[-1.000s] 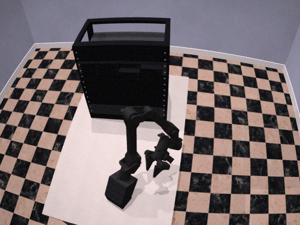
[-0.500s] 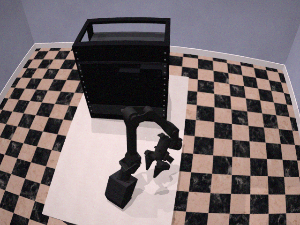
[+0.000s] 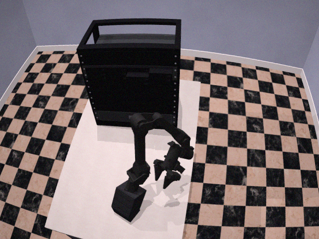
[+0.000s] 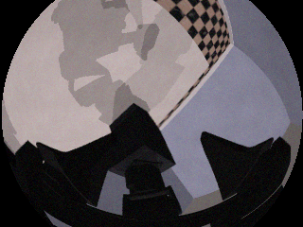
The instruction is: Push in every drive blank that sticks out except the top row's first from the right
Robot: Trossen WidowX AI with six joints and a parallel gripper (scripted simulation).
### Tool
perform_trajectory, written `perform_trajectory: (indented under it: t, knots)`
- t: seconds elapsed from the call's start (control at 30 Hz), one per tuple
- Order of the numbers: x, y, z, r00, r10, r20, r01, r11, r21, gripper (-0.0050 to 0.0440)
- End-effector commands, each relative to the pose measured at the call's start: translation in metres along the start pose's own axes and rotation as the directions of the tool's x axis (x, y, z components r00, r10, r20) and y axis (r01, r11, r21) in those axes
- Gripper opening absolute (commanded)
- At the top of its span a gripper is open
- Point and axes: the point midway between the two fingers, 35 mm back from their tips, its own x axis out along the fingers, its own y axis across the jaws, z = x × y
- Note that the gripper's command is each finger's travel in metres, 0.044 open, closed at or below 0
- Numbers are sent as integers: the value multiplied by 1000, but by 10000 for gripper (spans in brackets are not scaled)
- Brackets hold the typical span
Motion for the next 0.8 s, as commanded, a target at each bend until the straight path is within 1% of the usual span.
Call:
perform_trajectory:
  t: [0.0, 0.4, 0.77]
  knots:
    - [-3, 0, 1, 1000, 2, 16, -2, 1000, 2, 440]
    - [-3, 1, 4, 999, -1, 34, 2, 1000, -23, 440]
    - [-5, 7, 13, 995, -10, 99, 21, 994, -112, 440]
